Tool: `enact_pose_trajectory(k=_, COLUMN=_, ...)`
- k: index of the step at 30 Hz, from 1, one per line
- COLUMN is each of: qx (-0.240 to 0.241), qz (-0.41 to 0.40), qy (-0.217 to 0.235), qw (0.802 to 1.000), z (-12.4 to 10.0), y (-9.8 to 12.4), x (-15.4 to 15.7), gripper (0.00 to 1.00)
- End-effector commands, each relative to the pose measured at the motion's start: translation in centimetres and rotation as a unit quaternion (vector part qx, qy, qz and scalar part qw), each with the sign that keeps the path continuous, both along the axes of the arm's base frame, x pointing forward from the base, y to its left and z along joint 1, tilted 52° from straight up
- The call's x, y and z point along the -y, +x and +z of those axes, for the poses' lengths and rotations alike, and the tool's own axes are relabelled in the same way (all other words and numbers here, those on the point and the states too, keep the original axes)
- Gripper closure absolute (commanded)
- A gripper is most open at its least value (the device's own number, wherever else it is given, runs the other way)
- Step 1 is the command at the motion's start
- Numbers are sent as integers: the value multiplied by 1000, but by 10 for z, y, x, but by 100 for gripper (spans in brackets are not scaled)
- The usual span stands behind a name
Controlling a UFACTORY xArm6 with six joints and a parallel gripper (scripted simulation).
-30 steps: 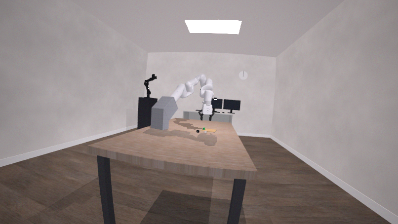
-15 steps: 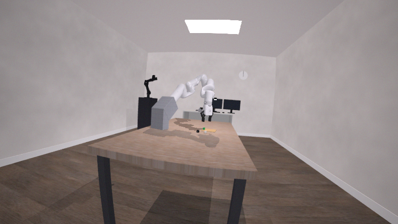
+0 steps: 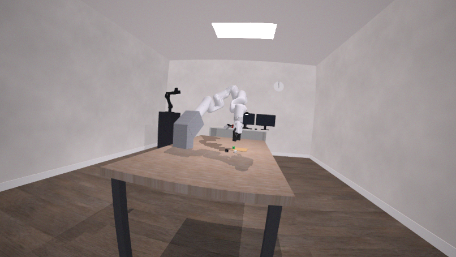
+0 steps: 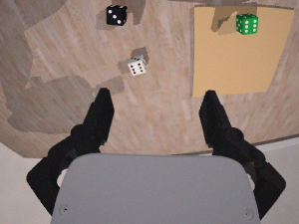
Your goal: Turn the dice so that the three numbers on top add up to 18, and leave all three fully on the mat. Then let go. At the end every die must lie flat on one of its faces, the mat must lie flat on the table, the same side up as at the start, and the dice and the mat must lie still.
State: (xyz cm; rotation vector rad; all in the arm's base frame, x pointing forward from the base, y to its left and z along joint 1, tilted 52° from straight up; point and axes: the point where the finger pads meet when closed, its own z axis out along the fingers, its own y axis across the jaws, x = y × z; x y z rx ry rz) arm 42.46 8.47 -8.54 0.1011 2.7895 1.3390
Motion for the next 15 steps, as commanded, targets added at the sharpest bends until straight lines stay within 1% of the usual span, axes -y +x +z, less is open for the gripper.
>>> enact_pose_trajectory(k=1, qx=63, qz=44, qy=-1, qw=997, z=-12, y=5, x=8, gripper=0)
enact_pose_trajectory(k=4, qx=99, qz=73, qy=-4, qw=992, z=-20, y=7, x=13, gripper=0)
enact_pose_trajectory(k=12, qx=118, qz=87, qy=-6, qw=989, z=-24, y=8, x=15, gripper=0)
enact_pose_trajectory(k=13, qx=118, qz=87, qy=-6, qw=989, z=-24, y=8, x=15, gripper=64)
enact_pose_trajectory(k=15, qx=118, qz=87, qy=-6, qw=989, z=-24, y=8, x=15, gripper=64)
